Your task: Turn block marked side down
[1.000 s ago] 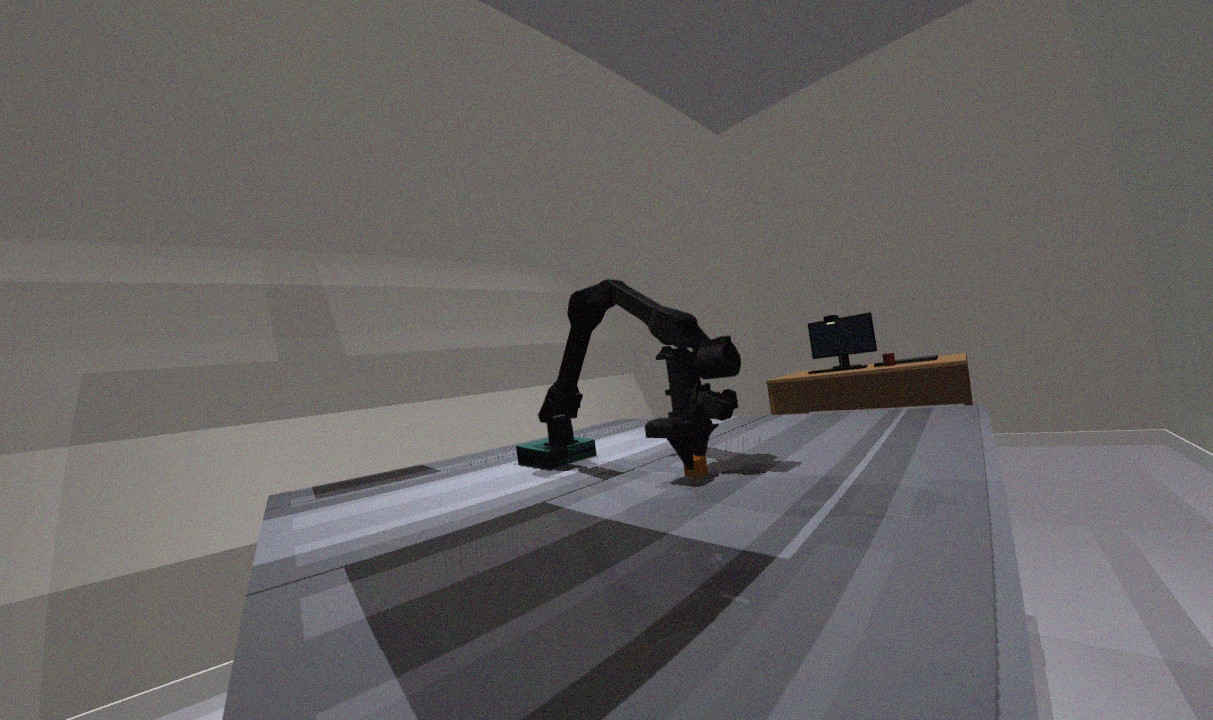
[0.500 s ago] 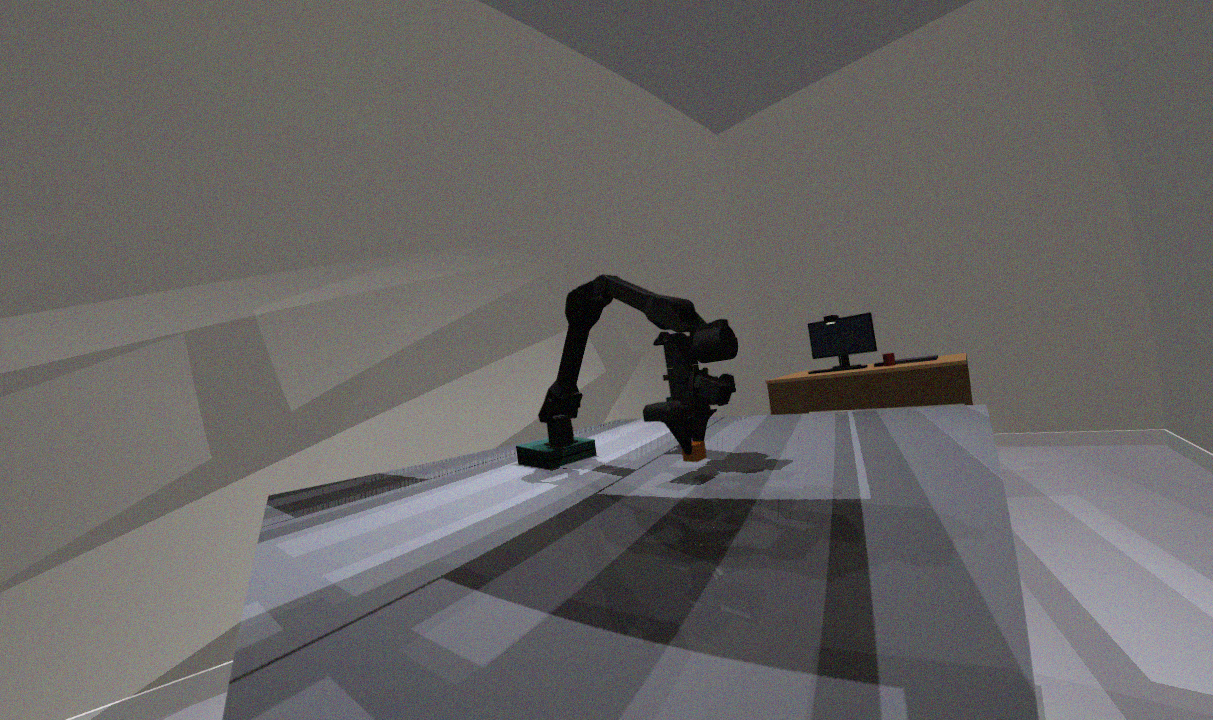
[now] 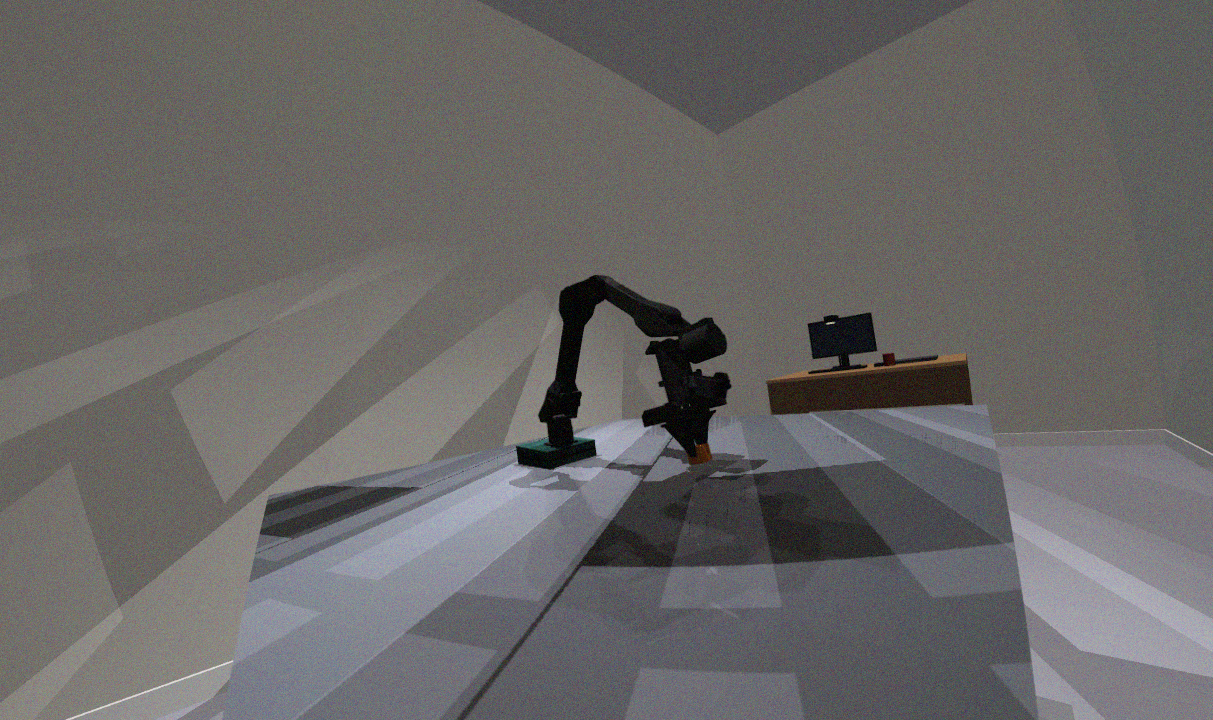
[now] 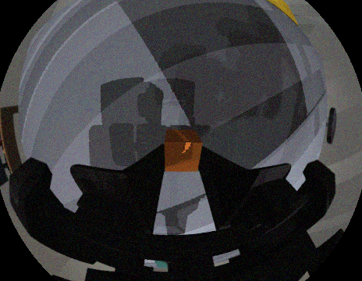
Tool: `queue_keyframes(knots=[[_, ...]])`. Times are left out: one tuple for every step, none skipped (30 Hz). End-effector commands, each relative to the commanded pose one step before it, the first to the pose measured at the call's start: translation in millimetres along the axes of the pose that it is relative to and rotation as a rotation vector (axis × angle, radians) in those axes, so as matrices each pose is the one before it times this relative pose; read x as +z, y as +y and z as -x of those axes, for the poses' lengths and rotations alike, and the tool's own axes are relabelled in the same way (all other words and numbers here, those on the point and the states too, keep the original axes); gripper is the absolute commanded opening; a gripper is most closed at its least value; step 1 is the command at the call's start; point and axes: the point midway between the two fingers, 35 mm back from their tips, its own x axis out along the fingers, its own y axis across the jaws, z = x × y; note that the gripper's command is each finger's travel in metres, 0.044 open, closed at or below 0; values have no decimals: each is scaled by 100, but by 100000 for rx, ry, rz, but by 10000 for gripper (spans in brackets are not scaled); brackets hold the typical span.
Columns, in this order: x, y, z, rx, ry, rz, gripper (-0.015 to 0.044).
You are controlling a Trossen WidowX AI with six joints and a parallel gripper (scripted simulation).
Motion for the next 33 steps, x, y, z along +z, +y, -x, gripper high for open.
queue_keyframes(knots=[[-186,-9,-249,-118,-5792,122,0],[-13,0,-29,0,-1402,0,0],[-16,0,-25,0,-1402,0,0],[-19,0,-21,0,-1401,0,0],[-22,0,-17,0,-1401,0,0],[-25,0,-13,0,-1401,0,0],[-28,0,-8,0,-1400,0,0],[-30,0,-4,0,-1400,0,0],[-33,0,1,0,-1400,0,0],[-36,0,5,0,-1400,0,0],[-38,0,10,0,-1399,-1,0],[-40,0,15,1,-1399,-1,0],[-43,0,19,1,-1399,-1,0],[-45,0,24,1,-1398,-1,0],[-47,0,29,1,-1398,-1,0],[-49,0,34,1,-1398,-1,0],[-51,0,39,1,-1398,-1,0],[-53,0,44,1,-1398,-1,0],[-55,0,50,1,-1397,-1,0],[-56,0,55,1,-1397,-1,0],[-47,0,49,1,-1151,-1,0],[-29,0,31,1,-690,-1,0],[-10,0,11,0,-230,0,0],[0,0,0,0,0,0,0],[-1,4,-49,7,-258,33,0],[-4,13,-146,21,-773,98,0],[-11,21,-236,33,-1288,164,0],[-21,26,-271,39,-1546,196,0],[-29,26,-257,37,-1545,196,0],[-36,26,-243,36,-1545,195,0],[-43,26,-229,34,-1544,195,0],[-50,26,-215,33,-1543,194,0],[-56,26,-200,32,-1543,193,0]])
